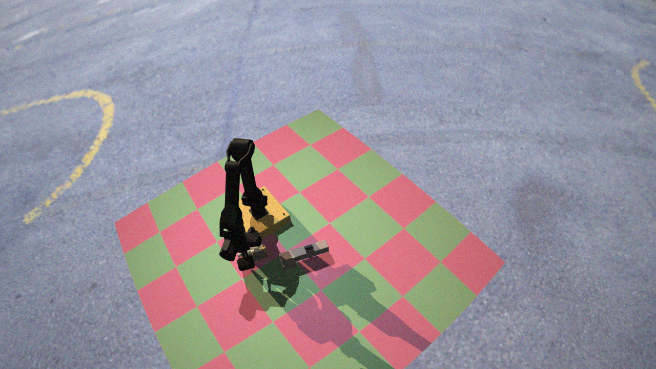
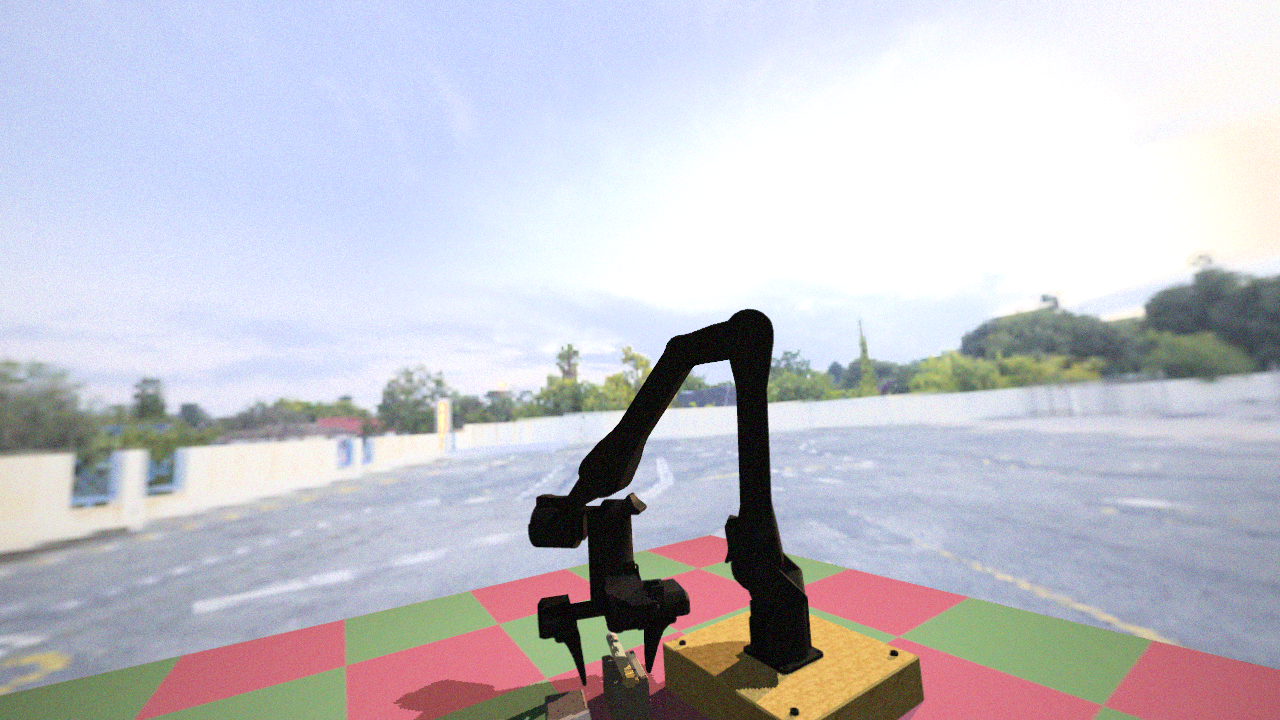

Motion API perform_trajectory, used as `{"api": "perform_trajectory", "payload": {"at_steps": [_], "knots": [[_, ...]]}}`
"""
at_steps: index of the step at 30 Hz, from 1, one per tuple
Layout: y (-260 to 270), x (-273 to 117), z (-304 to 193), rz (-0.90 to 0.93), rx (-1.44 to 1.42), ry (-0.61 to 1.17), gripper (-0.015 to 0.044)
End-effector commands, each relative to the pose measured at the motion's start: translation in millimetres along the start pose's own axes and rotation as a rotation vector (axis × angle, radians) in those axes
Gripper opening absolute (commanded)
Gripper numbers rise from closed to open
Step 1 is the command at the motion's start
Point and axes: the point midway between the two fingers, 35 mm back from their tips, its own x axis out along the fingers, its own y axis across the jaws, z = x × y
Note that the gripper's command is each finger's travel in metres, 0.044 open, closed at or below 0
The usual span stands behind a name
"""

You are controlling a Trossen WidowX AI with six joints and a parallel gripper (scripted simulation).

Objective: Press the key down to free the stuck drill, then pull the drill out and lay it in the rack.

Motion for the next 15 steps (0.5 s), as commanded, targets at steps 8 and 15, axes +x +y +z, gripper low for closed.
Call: {"api": "perform_trajectory", "payload": {"at_steps": [8,15], "knots": [[3,-37,0,-0.001,-0.006,-0.026,0.0440],[2,-64,-1,-0.001,-0.006,-0.026,0.0440]]}}
